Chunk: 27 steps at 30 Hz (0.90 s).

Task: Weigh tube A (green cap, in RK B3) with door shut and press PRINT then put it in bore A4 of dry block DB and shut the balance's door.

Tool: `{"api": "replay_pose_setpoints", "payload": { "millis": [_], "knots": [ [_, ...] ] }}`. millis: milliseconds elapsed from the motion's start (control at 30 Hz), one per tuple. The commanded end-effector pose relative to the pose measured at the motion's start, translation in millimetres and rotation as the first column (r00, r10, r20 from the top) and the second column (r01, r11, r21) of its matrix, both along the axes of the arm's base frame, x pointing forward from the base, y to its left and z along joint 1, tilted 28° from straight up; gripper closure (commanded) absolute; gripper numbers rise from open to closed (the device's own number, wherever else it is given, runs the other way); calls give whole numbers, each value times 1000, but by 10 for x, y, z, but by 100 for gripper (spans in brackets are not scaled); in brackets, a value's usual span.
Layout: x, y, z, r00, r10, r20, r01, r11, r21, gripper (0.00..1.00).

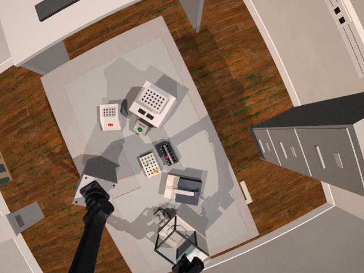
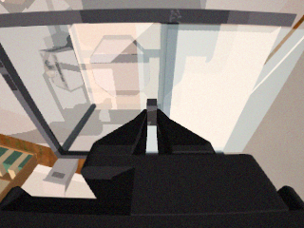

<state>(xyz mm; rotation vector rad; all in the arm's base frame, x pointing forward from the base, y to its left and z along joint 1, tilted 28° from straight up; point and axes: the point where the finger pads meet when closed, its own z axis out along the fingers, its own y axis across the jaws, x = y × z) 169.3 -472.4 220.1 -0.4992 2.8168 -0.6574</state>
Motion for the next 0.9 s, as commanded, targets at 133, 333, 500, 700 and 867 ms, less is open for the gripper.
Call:
{"api": "replay_pose_setpoints", "payload": {
  "millis": [133,333,500,700,867],
  "knots": [
    [130,-196,197,1000,-1,10,1,1000,-27,94],
    [146,-248,228,1000,-1,16,1,999,-44,94],
    [146,-248,228,1000,-1,16,1,999,-44,94],
    [146,-248,228,1000,-1,16,1,999,-44,94],
    [146,-248,228,1000,-1,16,1,999,-44,94]
  ]
}}
